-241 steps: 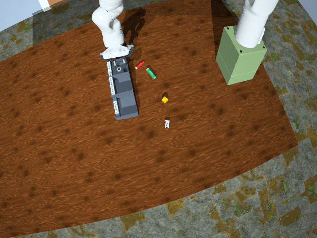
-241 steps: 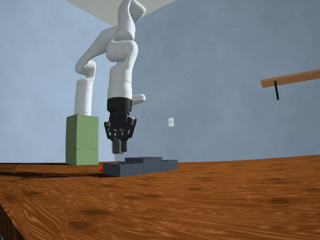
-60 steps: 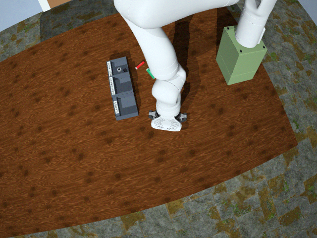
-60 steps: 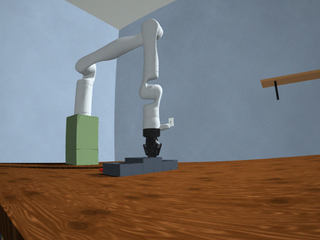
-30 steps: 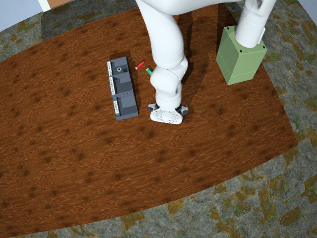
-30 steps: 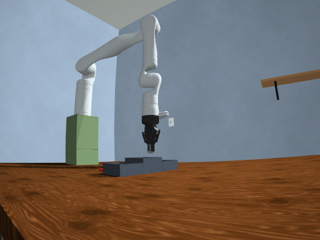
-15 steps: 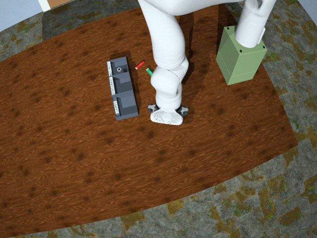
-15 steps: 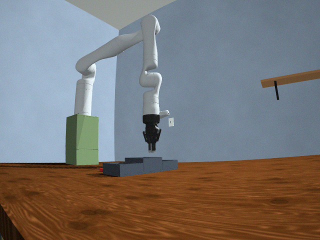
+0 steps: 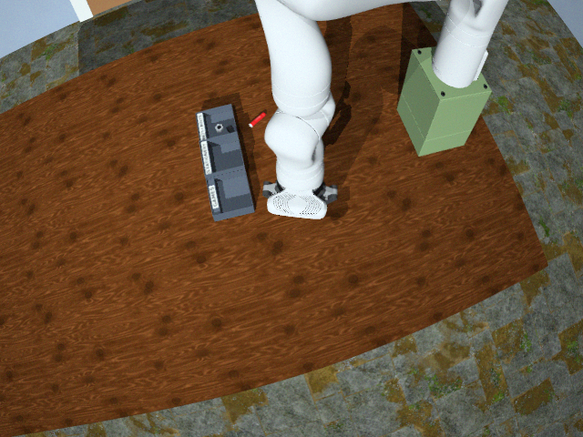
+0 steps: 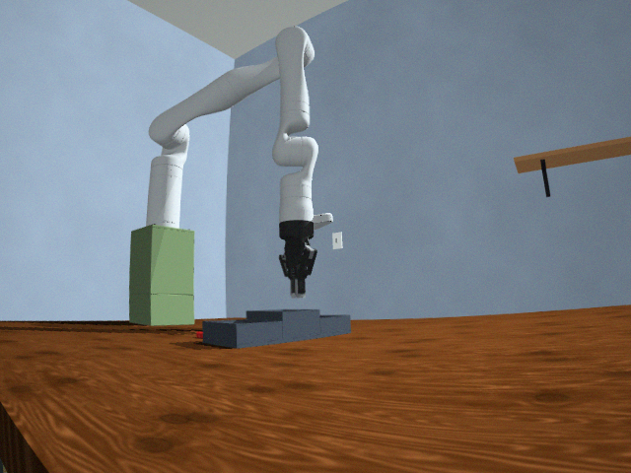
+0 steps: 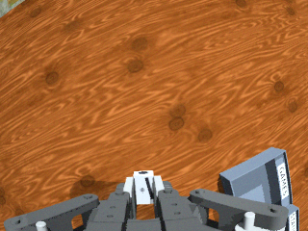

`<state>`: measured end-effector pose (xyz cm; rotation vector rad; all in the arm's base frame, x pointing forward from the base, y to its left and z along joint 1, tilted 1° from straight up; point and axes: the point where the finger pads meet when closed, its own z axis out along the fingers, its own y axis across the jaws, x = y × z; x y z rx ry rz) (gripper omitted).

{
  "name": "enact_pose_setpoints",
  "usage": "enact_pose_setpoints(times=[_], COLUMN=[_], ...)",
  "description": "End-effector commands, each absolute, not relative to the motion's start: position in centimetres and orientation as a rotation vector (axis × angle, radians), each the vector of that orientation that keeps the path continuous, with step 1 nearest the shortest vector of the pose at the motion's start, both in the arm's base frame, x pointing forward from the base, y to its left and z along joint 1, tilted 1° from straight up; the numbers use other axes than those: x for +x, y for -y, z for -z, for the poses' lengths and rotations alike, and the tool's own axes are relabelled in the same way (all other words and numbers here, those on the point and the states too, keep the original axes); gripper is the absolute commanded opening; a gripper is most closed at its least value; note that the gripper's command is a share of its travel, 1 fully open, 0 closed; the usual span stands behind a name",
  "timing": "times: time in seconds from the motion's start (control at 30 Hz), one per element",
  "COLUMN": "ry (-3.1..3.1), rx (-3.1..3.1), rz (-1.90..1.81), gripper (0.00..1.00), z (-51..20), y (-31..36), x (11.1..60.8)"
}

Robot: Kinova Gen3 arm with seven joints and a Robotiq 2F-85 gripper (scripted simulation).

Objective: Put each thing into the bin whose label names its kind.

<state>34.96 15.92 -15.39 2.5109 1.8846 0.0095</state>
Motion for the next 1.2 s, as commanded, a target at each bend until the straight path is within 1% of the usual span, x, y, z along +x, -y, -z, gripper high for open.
enact_pose_setpoints(times=[0.0,0.67,0.8,0.93,1.17], ry=[-1.857,-1.857,-2.099,-2.213,-2.237], rx=[2.527,2.527,2.328,2.22,2.196], rz=[-0.015,-0.015,-0.014,-0.013,-0.013], gripper=[0.1,0.1,0.1,0.1,0.1], z=[15.3,15.3,15.2,15.2,15.2], y=[-14.2,-5.8,-3.9,-2.9,0.5], x=[36.3,42.3,43.7,44.4,46.8])
